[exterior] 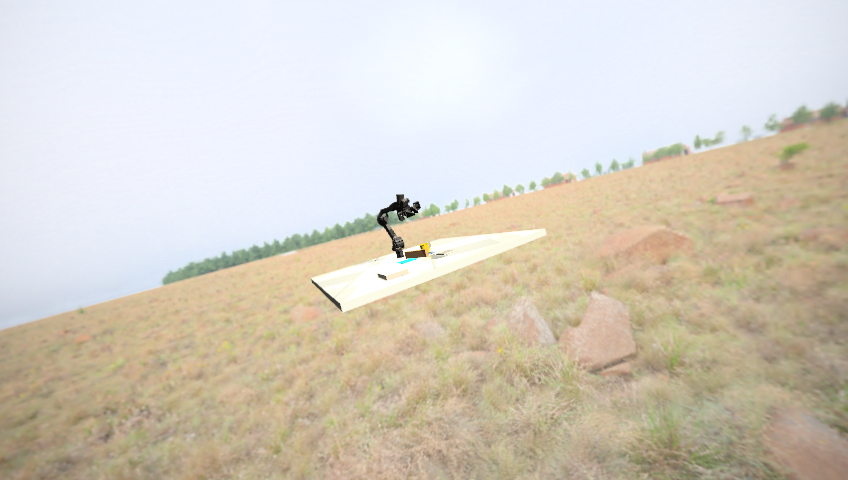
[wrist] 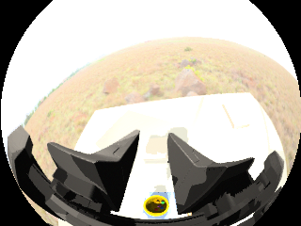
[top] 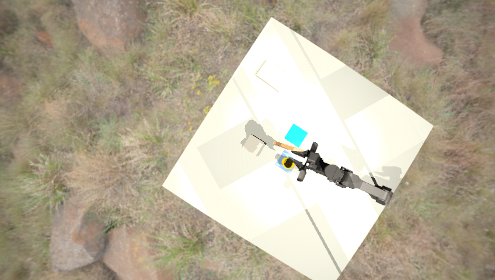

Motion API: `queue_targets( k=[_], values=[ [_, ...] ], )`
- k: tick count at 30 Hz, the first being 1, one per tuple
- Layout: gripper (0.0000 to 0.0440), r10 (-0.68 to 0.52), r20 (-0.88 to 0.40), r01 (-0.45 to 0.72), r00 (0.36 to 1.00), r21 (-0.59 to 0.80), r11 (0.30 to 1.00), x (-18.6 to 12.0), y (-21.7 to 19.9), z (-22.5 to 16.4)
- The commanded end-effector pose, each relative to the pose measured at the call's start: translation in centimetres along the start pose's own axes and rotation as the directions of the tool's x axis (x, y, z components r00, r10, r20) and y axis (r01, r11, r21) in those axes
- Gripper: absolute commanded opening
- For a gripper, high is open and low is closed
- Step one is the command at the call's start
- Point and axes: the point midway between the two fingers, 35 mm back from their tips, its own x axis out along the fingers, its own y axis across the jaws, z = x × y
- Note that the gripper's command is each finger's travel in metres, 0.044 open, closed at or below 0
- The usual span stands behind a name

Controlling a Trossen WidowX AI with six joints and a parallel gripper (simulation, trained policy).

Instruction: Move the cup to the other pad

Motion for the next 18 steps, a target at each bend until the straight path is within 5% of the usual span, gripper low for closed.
queue_targets(
  k=[1,18],
  values=[
    [0.0138,0.001,-0.058,0.002,0.998,0.049,0.999,0.3,0.5,-0.5],
    [0.0153,-0.018,-0.286,0.097,0.958,0.263,0.960,0.4,2.3,-2.1]
  ],
)
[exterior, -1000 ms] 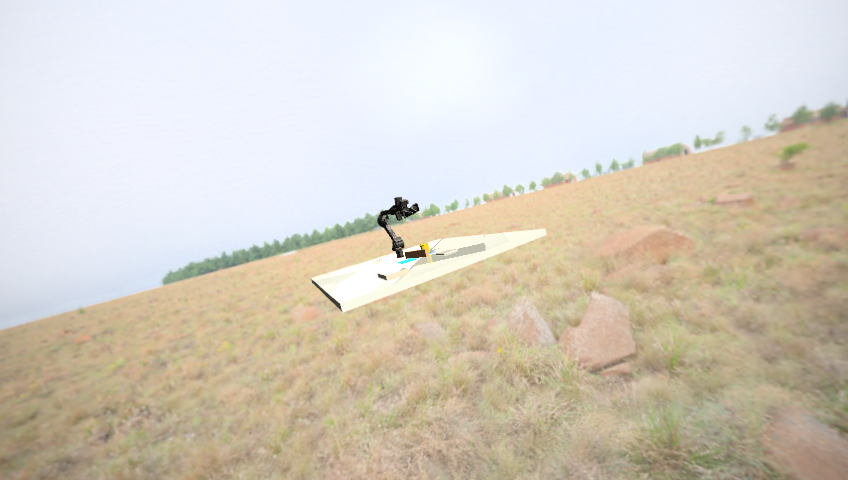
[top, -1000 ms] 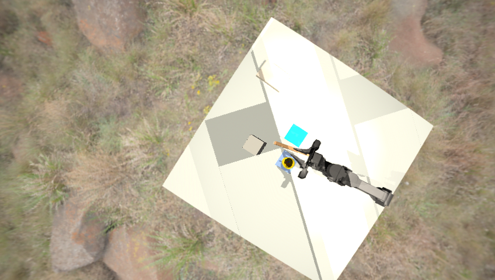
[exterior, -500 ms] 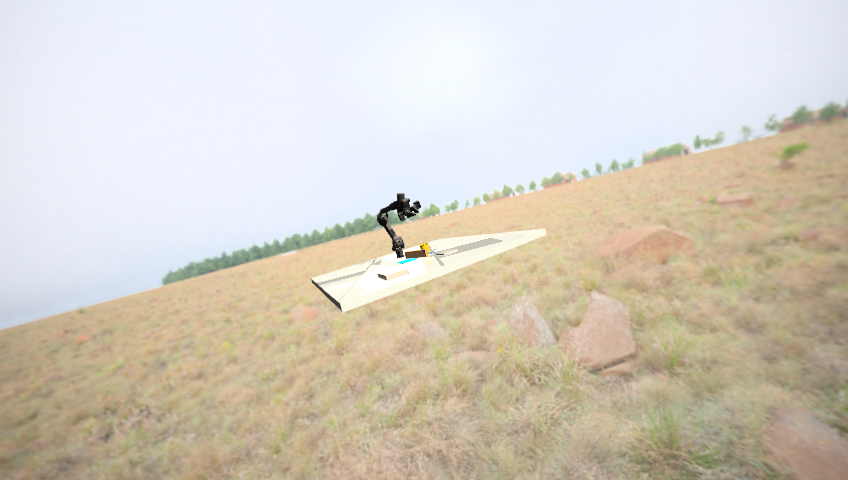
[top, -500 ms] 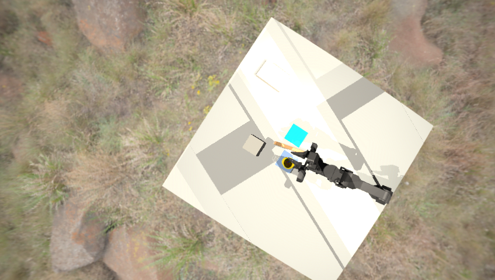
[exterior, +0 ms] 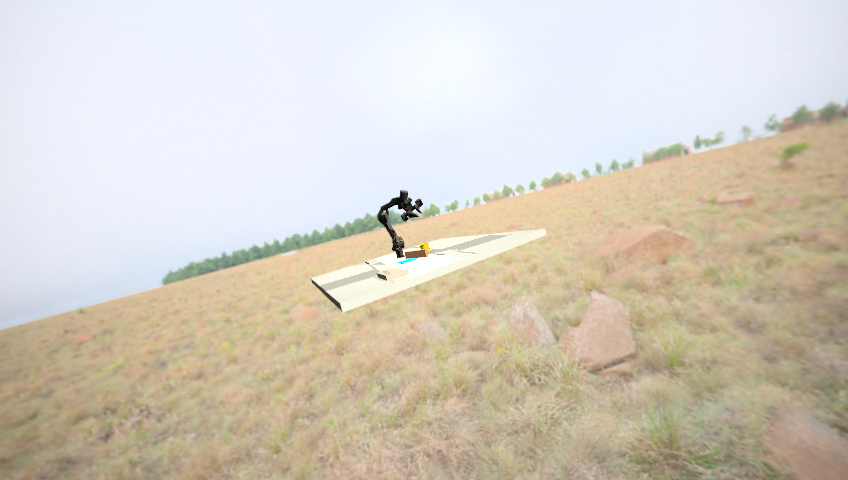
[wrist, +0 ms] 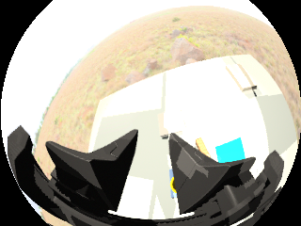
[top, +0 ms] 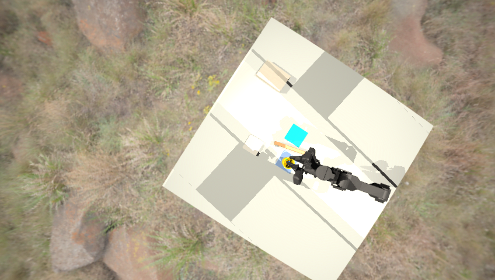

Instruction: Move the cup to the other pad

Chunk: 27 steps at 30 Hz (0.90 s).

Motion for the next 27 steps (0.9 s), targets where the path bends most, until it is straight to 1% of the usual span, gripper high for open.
queue_targets(
  k=[1,14,27],
  values=[
    [0.0153,-0.019,-0.061,0.022,0.998,0.051,0.998,0.4,0.3,-0.7],
    [0.0156,-0.101,-0.231,0.149,0.968,0.201,0.968,0.7,0.7,-2.6],
    [0.0152,-0.205,-0.381,0.324,0.902,0.280,0.904,0.9,0.2,-4.6]
  ],
)
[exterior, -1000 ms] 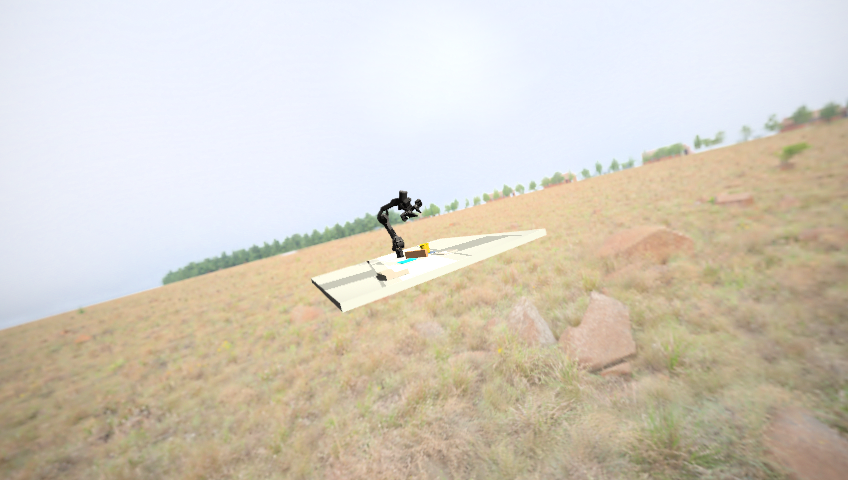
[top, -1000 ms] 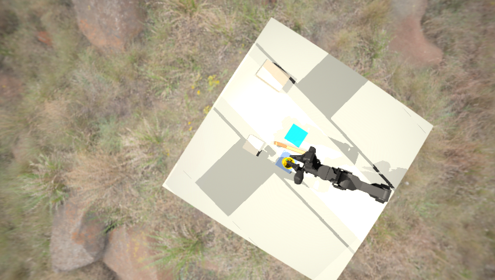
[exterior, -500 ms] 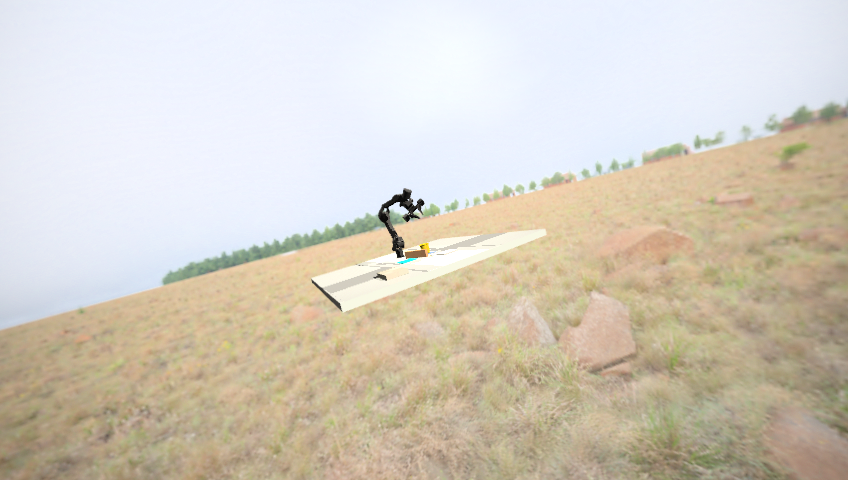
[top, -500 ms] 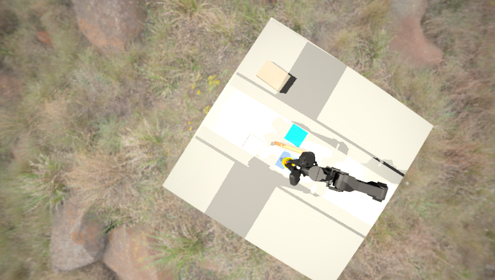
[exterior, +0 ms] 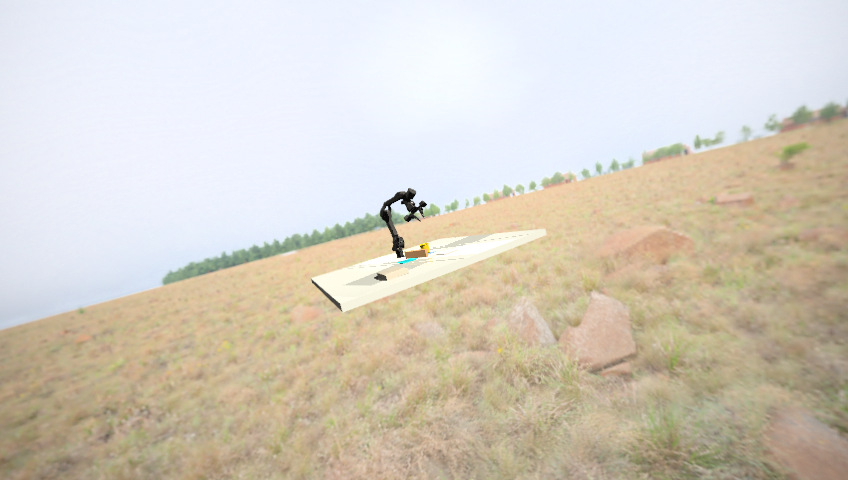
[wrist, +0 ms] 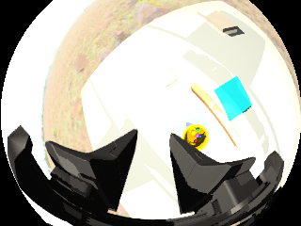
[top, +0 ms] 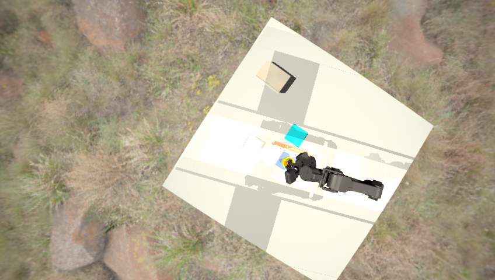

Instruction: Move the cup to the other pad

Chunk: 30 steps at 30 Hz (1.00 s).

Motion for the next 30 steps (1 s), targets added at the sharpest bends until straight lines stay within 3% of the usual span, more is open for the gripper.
queue_targets(
  k=[1,15,30],
  values=[
    [0.0151,-0.052,-0.039,0.054,0.998,0.033,0.998,0.5,-0.4,-0.5],
    [0.0155,-0.246,-0.140,0.260,0.959,0.091,0.961,2.3,-2.7,-1.6],
    [0.0156,-0.450,-0.236,0.482,0.861,0.094,0.871,4.8,-6.0,-2.9]
  ],
)
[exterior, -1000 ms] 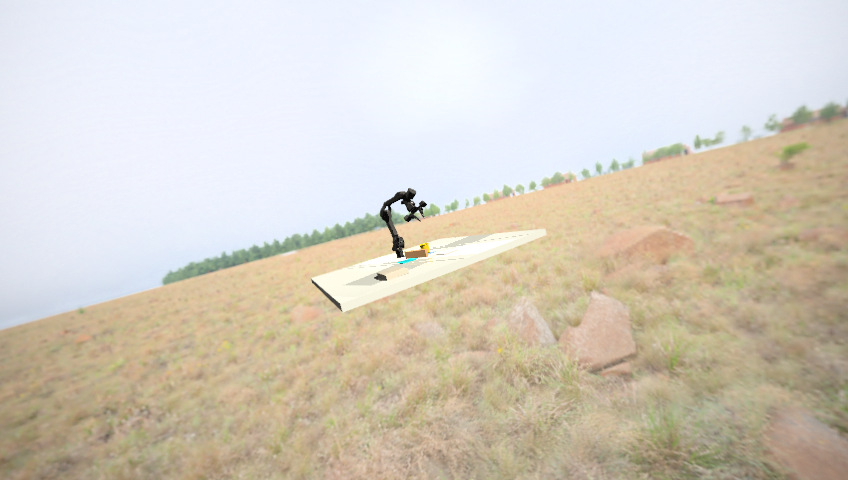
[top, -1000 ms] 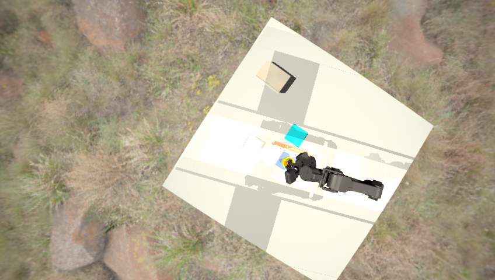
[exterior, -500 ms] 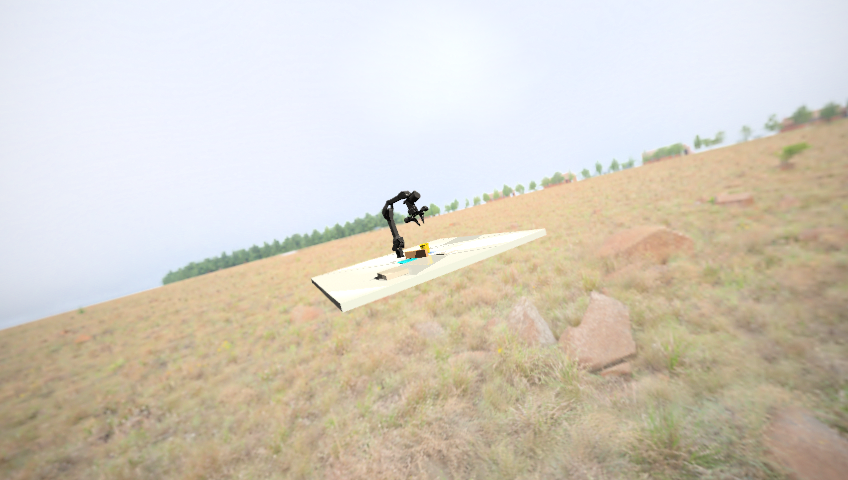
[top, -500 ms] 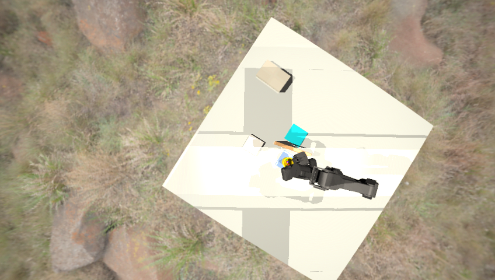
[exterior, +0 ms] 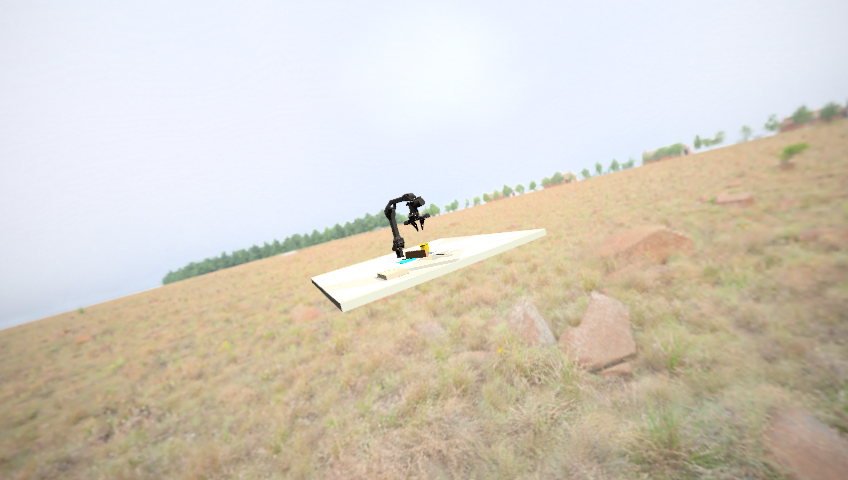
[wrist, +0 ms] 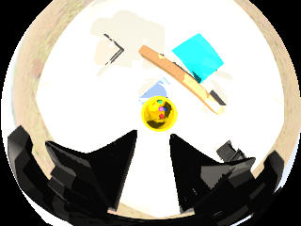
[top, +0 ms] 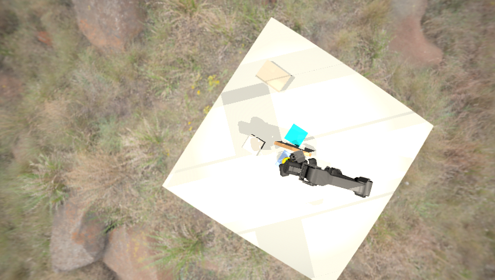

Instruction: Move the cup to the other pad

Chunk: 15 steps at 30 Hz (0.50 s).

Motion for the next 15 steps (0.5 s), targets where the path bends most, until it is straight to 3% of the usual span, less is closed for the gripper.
queue_targets(
  k=[1,15],
  values=[
    [0.0156,-0.072,-0.018,0.072,0.997,0.016,0.997,1.3,-0.6,0.0],
    [0.0175,-0.214,-0.048,0.217,0.976,0.065,0.974,5.0,-2.2,-0.4]
  ],
)
